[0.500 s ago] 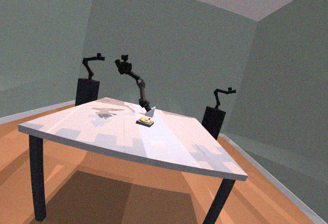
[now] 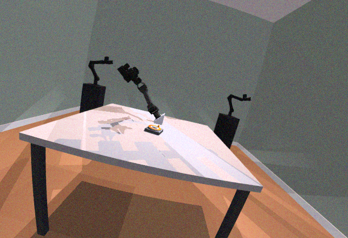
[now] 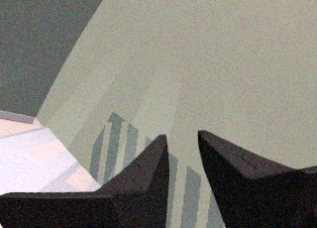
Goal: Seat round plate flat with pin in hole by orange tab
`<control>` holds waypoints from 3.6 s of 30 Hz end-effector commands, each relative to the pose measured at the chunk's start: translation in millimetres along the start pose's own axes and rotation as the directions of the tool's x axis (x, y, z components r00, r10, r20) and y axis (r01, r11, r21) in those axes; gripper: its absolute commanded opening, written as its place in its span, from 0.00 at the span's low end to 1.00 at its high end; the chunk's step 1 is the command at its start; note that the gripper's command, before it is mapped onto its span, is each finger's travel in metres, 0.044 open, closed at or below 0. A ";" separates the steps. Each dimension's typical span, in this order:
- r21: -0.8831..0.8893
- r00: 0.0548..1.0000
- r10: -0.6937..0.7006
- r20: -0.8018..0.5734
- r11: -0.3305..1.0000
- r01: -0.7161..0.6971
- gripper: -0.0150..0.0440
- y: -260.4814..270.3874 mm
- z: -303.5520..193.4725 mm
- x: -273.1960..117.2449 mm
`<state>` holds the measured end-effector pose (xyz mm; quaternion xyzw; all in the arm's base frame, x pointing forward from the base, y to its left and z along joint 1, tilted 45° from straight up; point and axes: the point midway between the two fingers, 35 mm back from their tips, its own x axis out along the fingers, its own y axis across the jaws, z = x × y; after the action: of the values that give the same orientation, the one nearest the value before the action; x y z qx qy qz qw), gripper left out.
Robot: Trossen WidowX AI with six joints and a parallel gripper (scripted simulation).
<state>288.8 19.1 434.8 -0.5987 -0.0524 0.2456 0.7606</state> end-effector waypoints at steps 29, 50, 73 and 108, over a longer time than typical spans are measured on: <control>0.650 -0.076 0.792 -0.606 0.548 0.526 0.25 360.6 -110.3 113.5; 0.383 -0.269 0.608 -0.747 0.725 0.572 0.25 396.9 -118.6 95.7; 0.381 -0.271 0.606 -0.748 0.726 0.572 0.25 419.0 -148.4 71.8; 0.380 -0.273 0.605 -0.748 0.728 0.570 0.25 398.7 -152.9 40.4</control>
<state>258.9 -29.0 6.6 -0.1999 0.6823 -0.3263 0.6229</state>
